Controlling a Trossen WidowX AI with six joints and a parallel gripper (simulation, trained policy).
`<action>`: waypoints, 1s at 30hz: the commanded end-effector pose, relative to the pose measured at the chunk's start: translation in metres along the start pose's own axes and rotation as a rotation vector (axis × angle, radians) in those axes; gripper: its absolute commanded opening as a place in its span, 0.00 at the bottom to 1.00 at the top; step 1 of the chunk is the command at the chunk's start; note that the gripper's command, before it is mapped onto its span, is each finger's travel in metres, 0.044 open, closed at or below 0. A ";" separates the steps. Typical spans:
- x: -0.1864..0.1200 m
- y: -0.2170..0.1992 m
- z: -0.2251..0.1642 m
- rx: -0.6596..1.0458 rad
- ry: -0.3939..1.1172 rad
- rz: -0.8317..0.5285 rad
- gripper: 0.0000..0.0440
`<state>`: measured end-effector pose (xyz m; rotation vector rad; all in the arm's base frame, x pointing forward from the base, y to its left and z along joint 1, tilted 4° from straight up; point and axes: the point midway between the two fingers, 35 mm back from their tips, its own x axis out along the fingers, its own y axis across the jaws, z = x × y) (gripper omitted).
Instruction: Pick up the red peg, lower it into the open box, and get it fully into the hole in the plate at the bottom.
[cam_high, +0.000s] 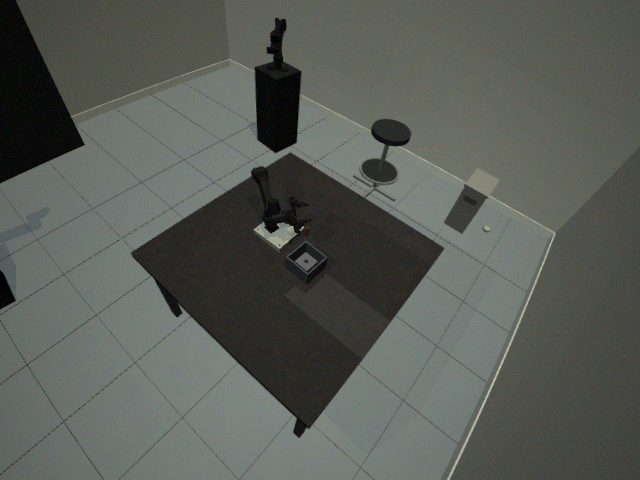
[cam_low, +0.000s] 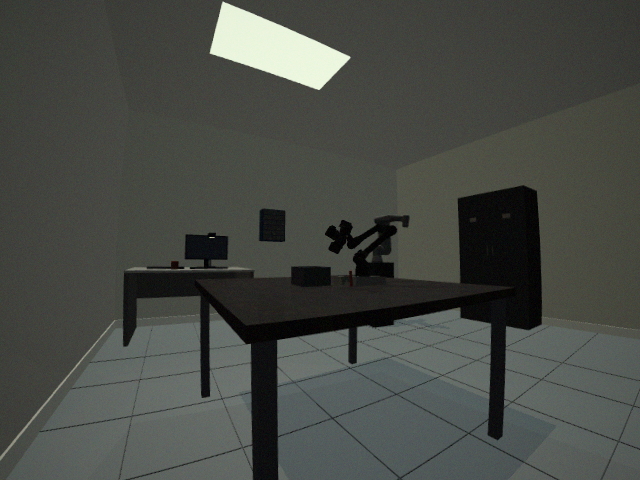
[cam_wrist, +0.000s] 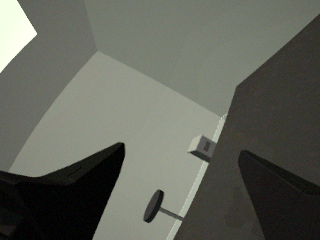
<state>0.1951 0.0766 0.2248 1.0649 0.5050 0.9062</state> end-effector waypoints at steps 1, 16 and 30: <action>0.002 0.003 0.005 -0.008 -0.020 0.001 0.95; 0.067 0.035 0.053 0.194 -0.175 -0.129 1.00; 0.085 -0.008 0.017 0.455 -0.144 -0.539 1.00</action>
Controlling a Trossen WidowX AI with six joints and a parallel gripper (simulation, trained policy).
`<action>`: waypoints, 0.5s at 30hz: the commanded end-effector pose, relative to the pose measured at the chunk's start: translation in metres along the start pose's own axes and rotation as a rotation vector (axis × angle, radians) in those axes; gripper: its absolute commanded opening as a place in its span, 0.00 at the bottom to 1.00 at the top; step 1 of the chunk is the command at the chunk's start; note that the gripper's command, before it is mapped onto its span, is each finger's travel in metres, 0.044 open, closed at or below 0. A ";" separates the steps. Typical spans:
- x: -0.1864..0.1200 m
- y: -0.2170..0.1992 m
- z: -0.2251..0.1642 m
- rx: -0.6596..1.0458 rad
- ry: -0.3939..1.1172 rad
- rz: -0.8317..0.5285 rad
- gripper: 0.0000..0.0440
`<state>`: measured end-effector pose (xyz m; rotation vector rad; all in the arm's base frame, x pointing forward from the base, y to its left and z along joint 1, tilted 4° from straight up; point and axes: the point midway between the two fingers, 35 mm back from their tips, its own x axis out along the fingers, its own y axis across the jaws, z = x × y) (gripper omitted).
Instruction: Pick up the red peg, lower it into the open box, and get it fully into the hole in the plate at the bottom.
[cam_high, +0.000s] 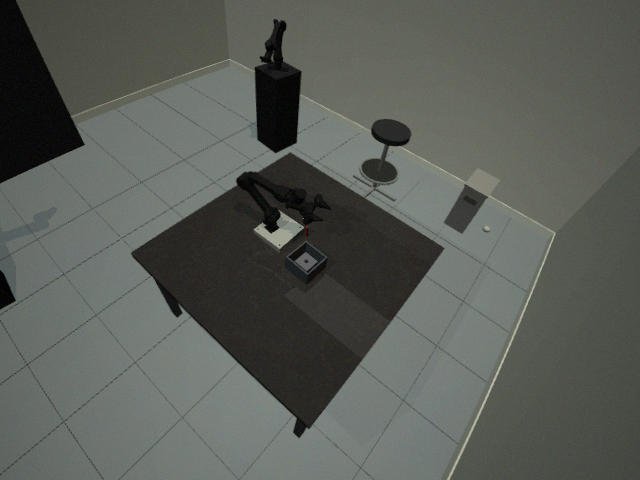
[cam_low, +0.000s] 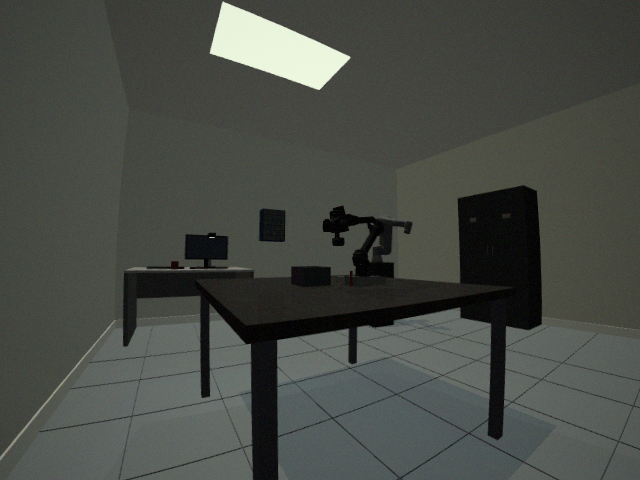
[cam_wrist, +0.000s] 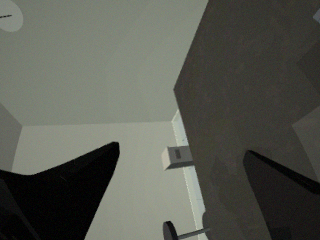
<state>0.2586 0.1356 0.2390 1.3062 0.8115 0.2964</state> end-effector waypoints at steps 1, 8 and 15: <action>0.004 -0.013 -0.003 0.037 -0.006 -0.092 1.00; 0.007 -0.049 -0.015 0.115 -0.016 -0.321 1.00; 0.003 -0.087 -0.027 0.183 -0.036 -0.553 1.00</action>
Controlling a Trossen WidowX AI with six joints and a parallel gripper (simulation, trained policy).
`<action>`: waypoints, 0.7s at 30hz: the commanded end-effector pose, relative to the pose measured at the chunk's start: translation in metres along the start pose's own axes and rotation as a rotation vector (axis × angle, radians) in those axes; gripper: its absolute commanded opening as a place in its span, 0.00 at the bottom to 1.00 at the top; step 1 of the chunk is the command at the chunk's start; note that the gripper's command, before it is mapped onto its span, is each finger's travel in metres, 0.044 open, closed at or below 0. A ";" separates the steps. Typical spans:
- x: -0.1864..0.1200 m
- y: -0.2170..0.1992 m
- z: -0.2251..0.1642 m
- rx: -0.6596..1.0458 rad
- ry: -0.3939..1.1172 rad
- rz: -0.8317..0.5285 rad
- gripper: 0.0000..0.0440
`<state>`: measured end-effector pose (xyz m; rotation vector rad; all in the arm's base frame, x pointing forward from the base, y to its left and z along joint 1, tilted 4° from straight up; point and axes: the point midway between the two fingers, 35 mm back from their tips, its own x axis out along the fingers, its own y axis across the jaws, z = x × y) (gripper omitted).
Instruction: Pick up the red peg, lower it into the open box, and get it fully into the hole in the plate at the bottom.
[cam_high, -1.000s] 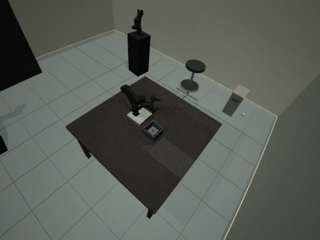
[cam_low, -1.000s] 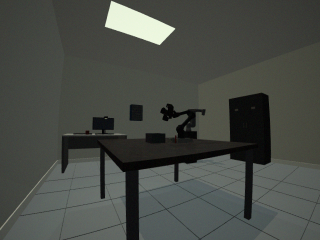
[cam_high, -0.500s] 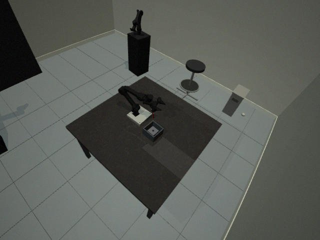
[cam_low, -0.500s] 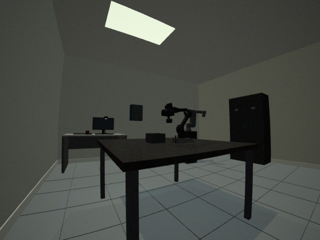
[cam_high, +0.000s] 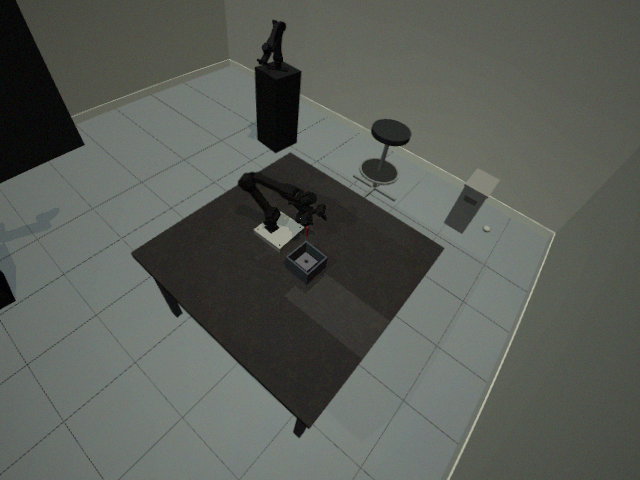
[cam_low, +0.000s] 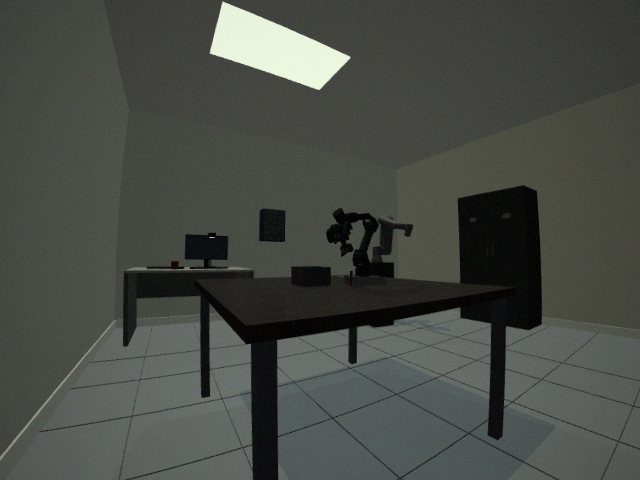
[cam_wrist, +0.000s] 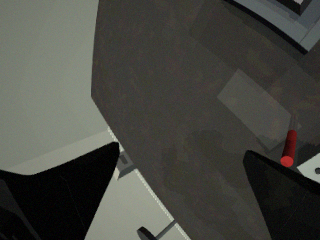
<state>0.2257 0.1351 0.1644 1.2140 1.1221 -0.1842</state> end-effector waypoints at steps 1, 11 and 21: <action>0.005 -0.014 -0.001 0.027 -0.014 -0.092 1.00; 0.019 -0.065 -0.009 0.089 -0.070 -0.393 1.00; 0.039 -0.096 -0.012 0.086 -0.104 -0.525 1.00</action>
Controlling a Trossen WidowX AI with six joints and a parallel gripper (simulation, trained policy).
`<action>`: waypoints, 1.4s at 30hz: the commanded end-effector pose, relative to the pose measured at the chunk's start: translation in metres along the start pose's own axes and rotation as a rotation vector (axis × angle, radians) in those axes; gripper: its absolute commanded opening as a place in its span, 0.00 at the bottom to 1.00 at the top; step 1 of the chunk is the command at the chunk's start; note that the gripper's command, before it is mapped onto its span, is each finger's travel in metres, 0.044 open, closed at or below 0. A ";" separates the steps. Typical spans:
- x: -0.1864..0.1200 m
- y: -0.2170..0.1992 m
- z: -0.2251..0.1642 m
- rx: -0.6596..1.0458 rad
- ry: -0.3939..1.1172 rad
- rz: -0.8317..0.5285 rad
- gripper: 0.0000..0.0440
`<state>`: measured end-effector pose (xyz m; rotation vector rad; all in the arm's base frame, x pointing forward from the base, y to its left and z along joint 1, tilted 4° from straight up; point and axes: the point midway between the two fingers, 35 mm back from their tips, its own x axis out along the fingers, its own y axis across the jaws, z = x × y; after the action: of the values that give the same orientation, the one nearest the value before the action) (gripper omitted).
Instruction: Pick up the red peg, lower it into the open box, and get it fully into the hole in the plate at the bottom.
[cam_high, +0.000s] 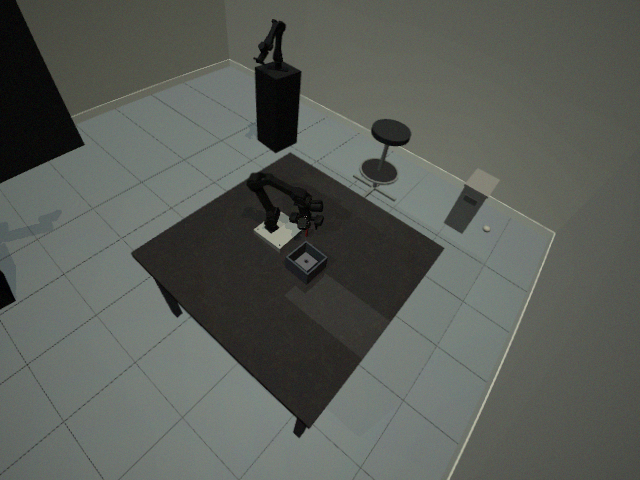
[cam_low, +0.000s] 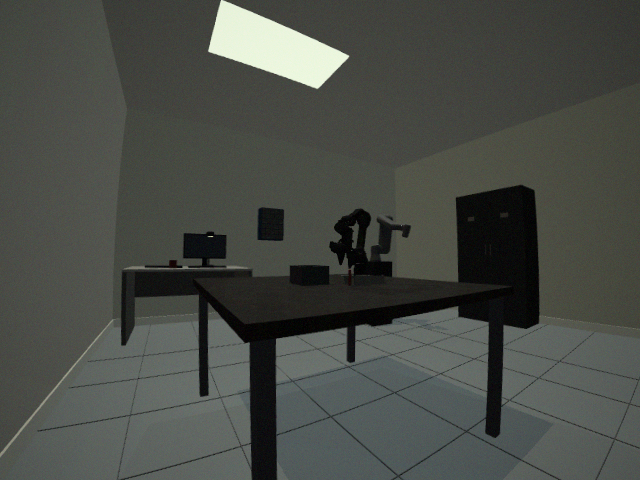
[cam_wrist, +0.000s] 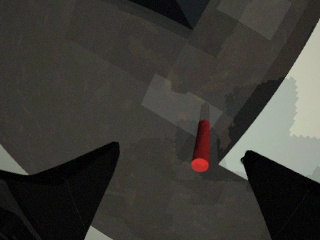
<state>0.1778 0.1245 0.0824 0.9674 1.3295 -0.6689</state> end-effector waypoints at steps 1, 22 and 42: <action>0.012 -0.005 0.000 0.002 -0.013 -0.030 1.00; 0.050 -0.015 -0.015 -0.105 -0.028 -0.059 0.67; 0.048 -0.017 -0.023 -0.195 -0.017 -0.098 0.04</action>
<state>0.1651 0.1339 0.0406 0.7413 1.3572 -0.6217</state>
